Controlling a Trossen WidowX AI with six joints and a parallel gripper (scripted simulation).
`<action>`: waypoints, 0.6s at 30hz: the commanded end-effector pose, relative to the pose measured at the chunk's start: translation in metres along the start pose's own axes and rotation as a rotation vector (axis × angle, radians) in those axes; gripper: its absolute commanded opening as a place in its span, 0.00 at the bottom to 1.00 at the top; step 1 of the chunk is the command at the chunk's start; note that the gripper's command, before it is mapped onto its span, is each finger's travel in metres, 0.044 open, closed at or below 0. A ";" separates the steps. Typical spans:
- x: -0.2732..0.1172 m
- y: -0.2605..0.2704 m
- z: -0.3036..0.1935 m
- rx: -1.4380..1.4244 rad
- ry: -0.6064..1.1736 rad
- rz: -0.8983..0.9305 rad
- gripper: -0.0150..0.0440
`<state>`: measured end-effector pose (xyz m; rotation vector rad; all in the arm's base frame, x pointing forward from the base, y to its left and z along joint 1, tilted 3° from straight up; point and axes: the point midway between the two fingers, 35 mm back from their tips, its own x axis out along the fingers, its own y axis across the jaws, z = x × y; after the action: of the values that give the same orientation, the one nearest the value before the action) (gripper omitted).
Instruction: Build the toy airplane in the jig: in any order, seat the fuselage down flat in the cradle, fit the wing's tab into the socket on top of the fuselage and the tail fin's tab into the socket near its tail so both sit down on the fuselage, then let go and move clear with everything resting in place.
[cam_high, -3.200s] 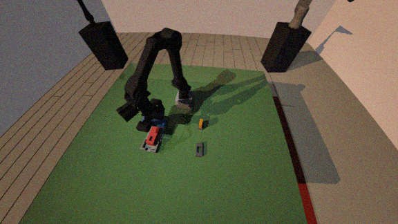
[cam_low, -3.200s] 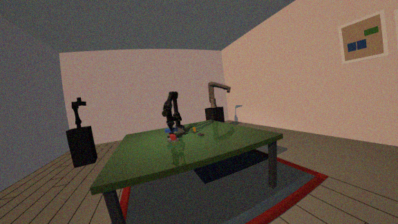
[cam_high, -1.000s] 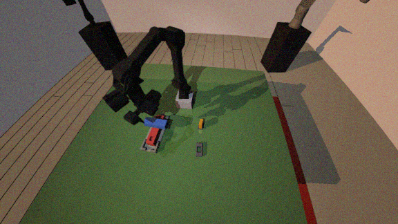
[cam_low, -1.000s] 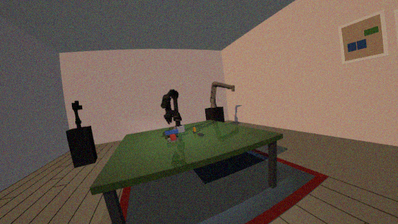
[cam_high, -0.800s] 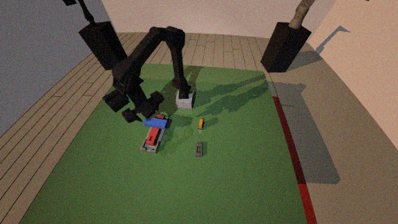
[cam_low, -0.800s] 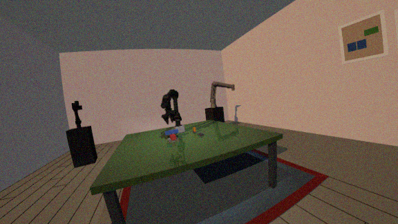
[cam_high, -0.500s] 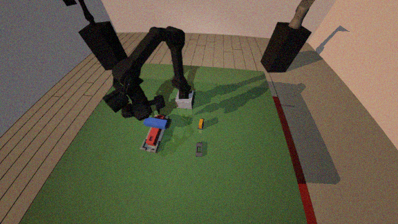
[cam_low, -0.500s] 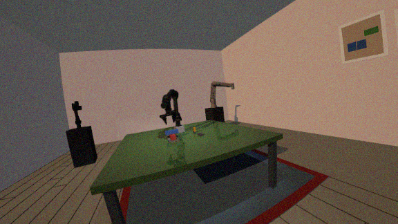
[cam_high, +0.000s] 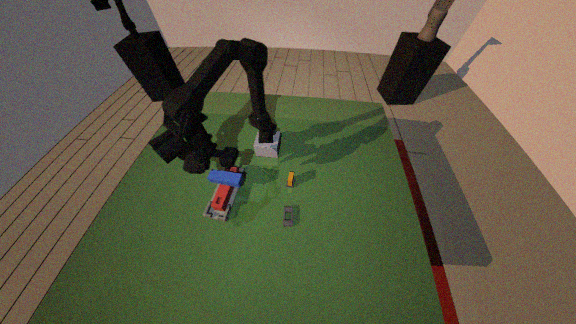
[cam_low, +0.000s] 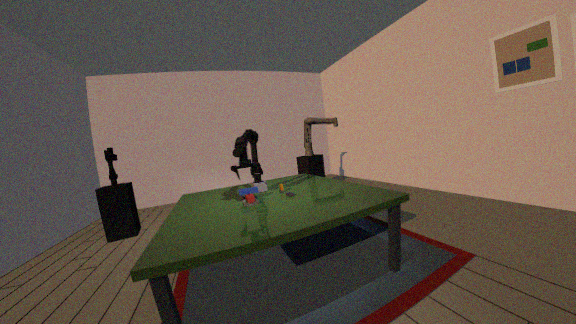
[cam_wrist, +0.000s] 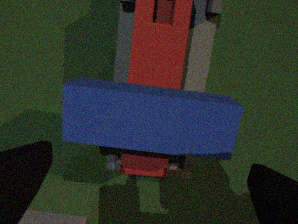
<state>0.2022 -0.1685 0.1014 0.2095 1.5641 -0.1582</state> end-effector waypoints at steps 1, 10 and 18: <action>0.000 0.000 0.000 0.031 0.002 -0.003 1.00; -0.001 0.094 0.013 0.031 -0.002 -0.001 1.00; -0.001 0.188 -0.010 0.031 -0.002 0.007 1.00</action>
<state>0.2432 -0.0253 0.1079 0.2296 1.5523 -0.1793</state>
